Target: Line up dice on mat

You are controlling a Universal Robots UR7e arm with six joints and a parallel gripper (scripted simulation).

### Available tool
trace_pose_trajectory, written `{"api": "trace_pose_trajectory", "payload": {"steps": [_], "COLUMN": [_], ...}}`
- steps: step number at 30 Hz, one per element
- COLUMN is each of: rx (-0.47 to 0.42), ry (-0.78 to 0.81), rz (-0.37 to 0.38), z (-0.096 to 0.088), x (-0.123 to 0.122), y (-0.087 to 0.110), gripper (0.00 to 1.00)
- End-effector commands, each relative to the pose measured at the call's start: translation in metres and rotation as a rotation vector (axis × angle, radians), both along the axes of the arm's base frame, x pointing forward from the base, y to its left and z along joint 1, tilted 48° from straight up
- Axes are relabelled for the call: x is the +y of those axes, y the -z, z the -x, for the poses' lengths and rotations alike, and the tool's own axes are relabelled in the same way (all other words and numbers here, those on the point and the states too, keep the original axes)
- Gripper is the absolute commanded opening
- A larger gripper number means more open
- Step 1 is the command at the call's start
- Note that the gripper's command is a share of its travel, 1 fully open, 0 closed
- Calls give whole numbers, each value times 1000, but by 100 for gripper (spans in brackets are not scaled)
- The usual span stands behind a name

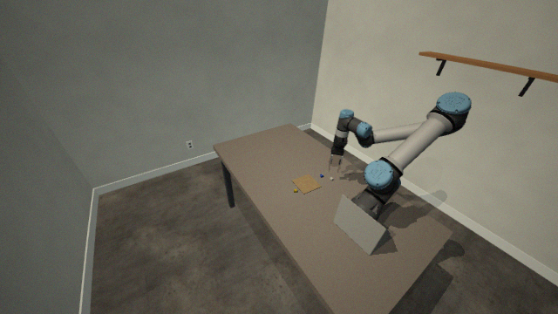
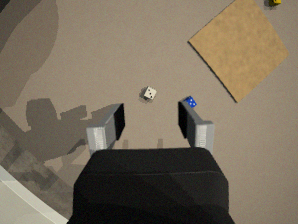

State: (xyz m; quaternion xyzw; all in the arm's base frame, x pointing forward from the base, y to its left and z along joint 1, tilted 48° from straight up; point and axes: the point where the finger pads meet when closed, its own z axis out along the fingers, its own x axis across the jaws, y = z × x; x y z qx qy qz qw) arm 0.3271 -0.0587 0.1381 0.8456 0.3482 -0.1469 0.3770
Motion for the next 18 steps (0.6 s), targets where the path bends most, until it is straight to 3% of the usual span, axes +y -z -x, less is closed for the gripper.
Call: {"api": "trace_pose_trajectory", "payload": {"steps": [1,18], "rx": [-1,-1], "ry": [0,0], "rz": [0,0], "z": [0,-1], "x": [-1,-26], "y": [1,23], "gripper": [100,100]}}
